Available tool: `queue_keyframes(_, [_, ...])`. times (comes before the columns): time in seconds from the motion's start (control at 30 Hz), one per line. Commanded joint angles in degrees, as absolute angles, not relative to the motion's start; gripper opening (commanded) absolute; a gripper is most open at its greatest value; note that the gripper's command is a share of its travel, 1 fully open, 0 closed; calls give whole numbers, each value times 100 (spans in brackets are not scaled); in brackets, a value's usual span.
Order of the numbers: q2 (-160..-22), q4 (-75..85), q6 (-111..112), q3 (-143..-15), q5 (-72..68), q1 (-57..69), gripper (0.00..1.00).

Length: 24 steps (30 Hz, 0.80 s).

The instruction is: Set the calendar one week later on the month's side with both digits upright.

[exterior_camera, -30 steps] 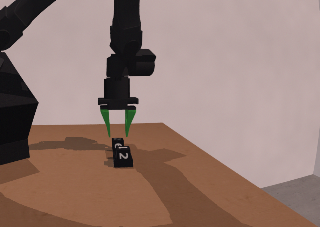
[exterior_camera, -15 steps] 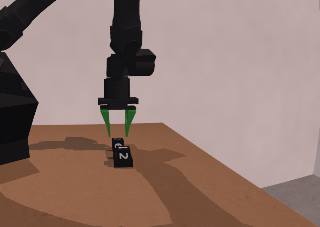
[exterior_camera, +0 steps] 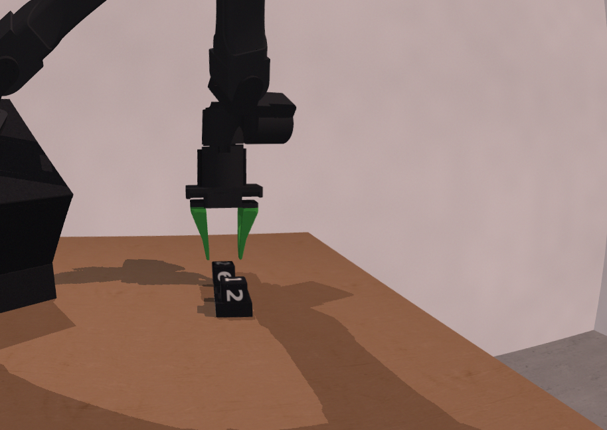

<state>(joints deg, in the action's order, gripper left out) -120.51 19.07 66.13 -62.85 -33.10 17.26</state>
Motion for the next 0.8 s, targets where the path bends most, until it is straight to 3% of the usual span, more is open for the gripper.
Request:
queue_keyframes(0.0, [-12019, 1988, 6570, -6387, -3243, 1847, 45])
queue_keyframes(0.77, [-11985, 1911, 6557, -6254, -3246, 1860, 45])
